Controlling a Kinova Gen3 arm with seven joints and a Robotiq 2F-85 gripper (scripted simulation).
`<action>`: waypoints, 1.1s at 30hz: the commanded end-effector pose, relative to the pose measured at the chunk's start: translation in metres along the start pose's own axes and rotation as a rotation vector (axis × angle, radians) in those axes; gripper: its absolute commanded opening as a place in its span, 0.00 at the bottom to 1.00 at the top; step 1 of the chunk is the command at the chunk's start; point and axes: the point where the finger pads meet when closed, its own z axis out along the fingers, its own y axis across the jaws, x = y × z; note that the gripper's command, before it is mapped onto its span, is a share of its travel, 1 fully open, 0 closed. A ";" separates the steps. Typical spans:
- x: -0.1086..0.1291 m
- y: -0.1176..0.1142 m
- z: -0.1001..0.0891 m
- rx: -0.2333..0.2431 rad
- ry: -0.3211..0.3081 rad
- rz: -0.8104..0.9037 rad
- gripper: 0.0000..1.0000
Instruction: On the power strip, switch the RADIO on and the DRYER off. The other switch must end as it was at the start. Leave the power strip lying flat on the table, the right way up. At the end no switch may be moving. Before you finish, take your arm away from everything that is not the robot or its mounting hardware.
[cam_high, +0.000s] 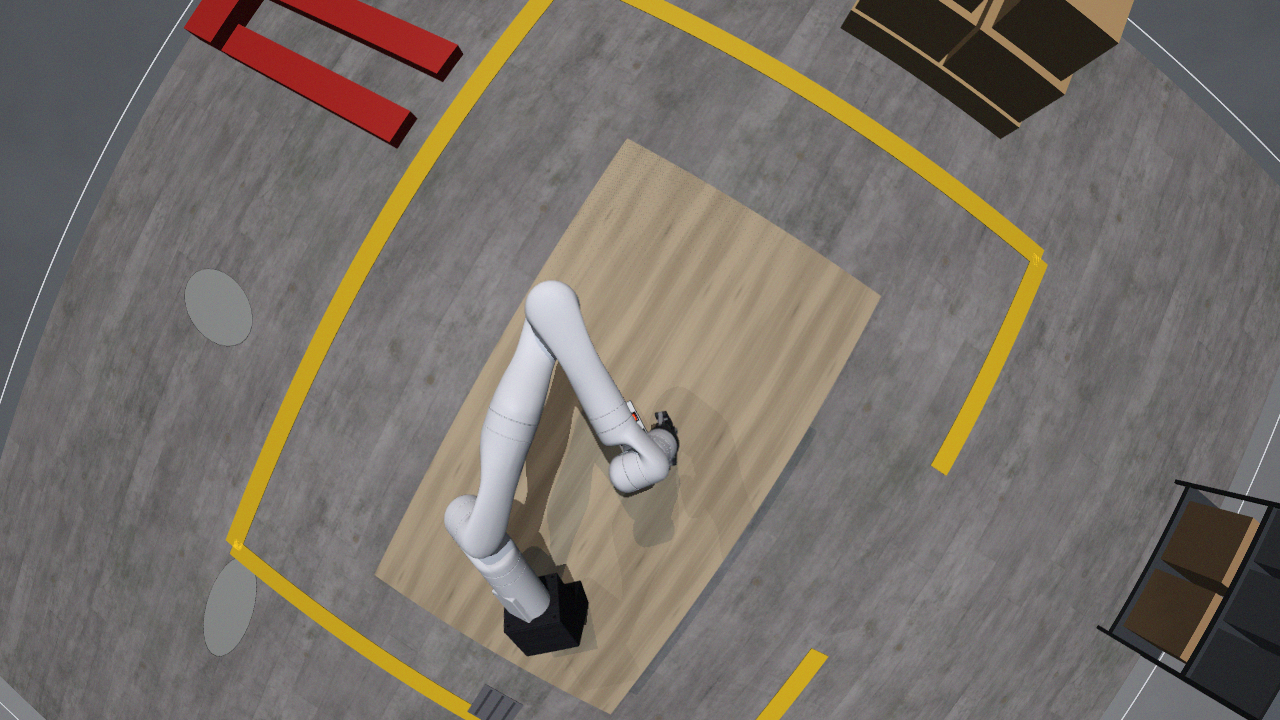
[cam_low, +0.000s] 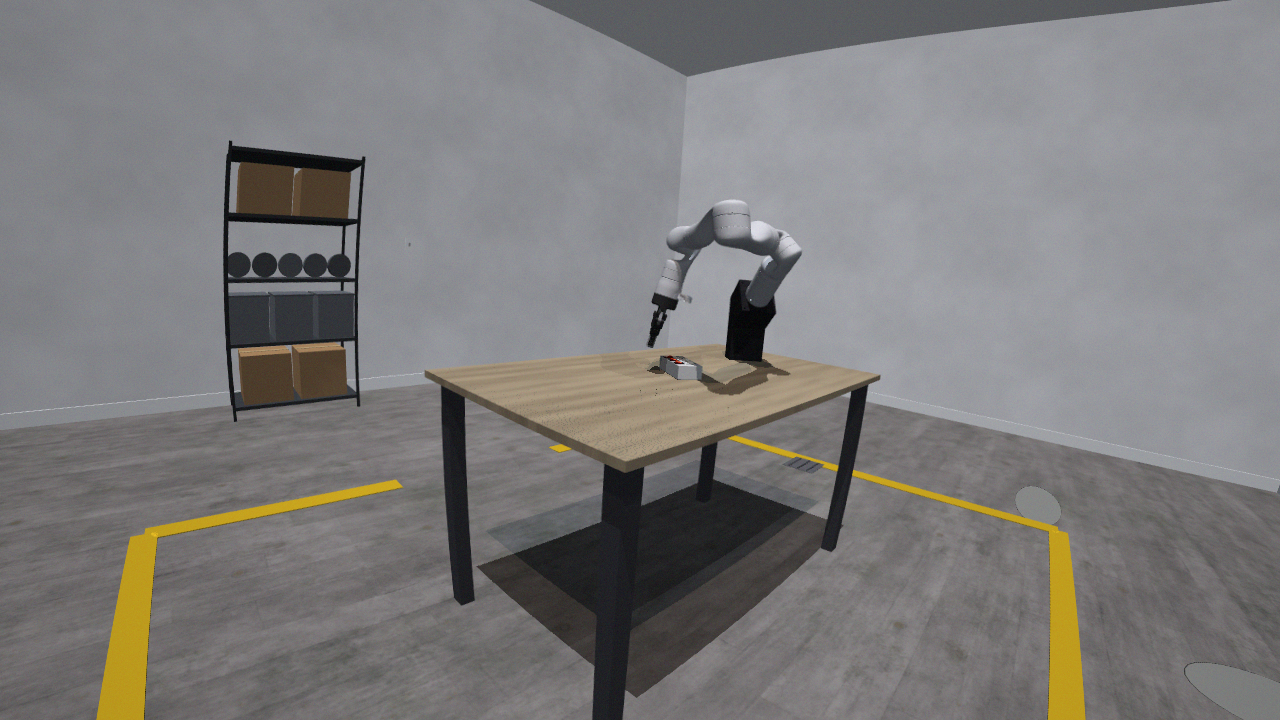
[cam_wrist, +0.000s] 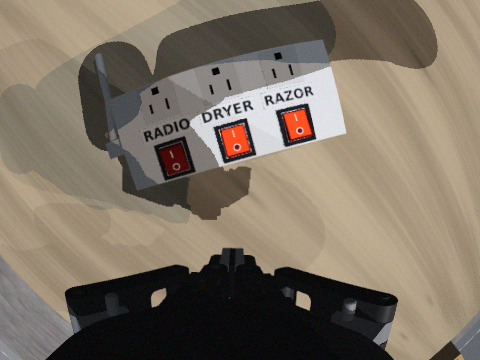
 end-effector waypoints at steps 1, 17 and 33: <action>0.003 -0.001 0.004 0.002 0.007 -0.001 0.00; 0.008 -0.002 0.025 0.005 0.007 0.000 0.00; 0.012 -0.004 0.036 0.009 0.007 0.000 0.00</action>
